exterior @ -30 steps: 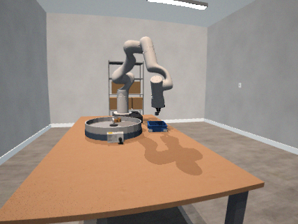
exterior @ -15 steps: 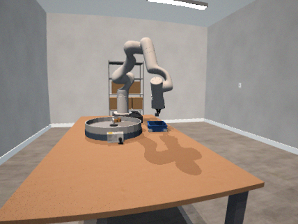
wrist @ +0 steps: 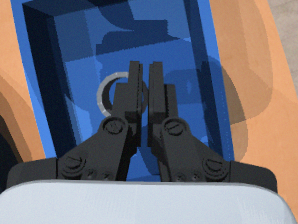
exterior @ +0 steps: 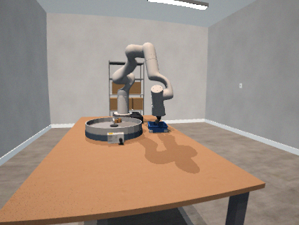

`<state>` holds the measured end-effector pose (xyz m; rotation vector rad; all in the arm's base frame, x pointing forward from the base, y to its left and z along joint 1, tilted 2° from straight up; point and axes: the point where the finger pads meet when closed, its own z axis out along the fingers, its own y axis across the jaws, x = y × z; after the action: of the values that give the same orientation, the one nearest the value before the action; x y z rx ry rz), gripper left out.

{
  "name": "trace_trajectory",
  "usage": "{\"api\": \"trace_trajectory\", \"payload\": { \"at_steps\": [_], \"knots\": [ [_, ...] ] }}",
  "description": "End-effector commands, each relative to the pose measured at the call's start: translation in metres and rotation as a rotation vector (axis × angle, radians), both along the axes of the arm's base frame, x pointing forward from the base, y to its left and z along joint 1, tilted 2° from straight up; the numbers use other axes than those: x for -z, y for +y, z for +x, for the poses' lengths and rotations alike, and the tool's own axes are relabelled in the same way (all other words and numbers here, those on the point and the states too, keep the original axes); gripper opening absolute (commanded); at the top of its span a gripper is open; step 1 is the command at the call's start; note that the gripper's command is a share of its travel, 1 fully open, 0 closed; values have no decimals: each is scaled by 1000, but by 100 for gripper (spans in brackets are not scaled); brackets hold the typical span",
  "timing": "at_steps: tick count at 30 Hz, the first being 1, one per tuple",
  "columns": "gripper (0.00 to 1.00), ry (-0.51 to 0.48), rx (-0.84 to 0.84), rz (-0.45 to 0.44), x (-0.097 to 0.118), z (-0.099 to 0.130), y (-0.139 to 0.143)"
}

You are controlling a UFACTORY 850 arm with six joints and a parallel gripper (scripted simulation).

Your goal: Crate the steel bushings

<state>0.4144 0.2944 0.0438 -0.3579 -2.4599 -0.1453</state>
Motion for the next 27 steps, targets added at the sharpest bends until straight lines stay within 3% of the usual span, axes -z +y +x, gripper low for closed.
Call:
{"api": "trace_trajectory", "payload": {
  "at_steps": [1, 17, 27],
  "knots": [
    [0, -1, 0, 1, 0, 1, 0],
    [0, -1, 0, 1, 1, 1, 0],
    [0, -1, 0, 1, 13, 1, 0]
  ]
}}
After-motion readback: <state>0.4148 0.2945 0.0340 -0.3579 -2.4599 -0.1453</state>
